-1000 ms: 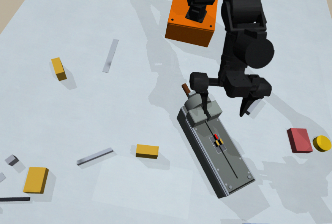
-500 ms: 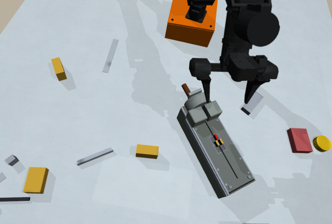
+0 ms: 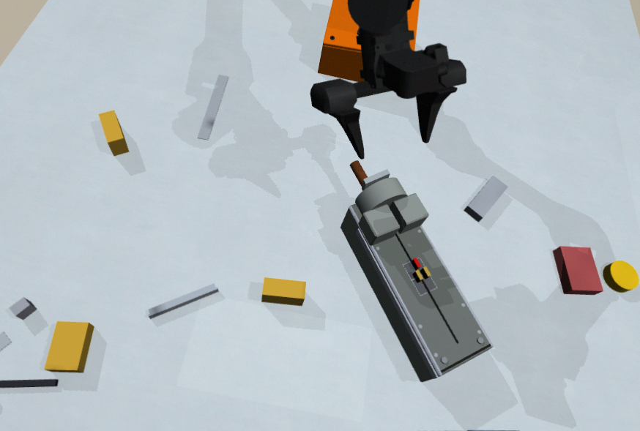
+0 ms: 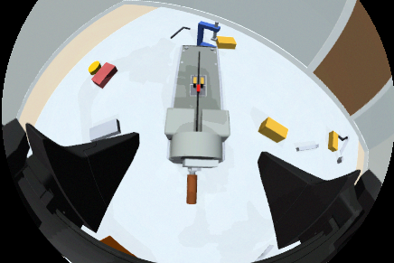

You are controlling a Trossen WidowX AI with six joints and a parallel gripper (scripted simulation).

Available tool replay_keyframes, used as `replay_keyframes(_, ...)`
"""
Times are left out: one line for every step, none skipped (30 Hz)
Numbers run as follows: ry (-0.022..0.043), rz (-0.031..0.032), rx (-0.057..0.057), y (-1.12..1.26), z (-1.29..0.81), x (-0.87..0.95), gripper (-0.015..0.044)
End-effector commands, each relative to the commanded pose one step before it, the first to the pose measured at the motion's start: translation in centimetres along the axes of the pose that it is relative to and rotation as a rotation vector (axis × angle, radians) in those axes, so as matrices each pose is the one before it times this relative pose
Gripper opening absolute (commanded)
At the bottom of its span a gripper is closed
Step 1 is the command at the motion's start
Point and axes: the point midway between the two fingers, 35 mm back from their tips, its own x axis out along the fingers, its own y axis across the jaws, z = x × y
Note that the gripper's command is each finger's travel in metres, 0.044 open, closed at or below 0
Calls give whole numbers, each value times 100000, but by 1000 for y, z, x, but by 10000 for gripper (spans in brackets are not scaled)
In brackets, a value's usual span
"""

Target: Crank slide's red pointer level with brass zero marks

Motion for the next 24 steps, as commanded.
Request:
replay_keyframes(-4467,2961,-8039,42,-1326,-1253,440)
replay_keyframes(-1069,539,-1768,40,-291,-267,440)
replay_keyframes(-659,300,-1066,32,-170,-160,440)
replay_keyframes(-223,96,-356,12,-56,-53,440)
replay_keyframes(0,0,0,0,0,0,440)
replay_keyframes(0,0,0,0,0,0,440)
replay_keyframes(0,0,0,0,0,0,440)
replay_keyframes(-1,-1,-1,-17,-53,77,440)
replay_keyframes(-2,-4,-4,-48,-159,230,440)
replay_keyframes(-3,-6,-5,-74,-269,378,440)
replay_keyframes(-2,-6,-6,-81,-338,456,440)
replay_keyframes(-1,-5,-5,-70,-346,447,440)
replay_keyframes(0,-4,-4,-58,-353,437,440)
replay_keyframes(1,-3,-3,-47,-360,428,440)
replay_keyframes(2,-2,-3,-36,-367,418,440)
replay_keyframes(3,-2,-2,-25,-373,407,440)
replay_keyframes(4,-1,-1,-13,-379,397,440)
replay_keyframes(5,0,0,-2,-384,386,440)
replay_keyframes(6,1,1,9,-389,375,440)
replay_keyframes(7,2,1,20,-394,364,440)
replay_keyframes(8,3,2,30,-398,353,440)
replay_keyframes(9,4,3,41,-401,342,440)
replay_keyframes(10,4,4,52,-405,330,440)
replay_keyframes(11,5,5,62,-408,318,440)
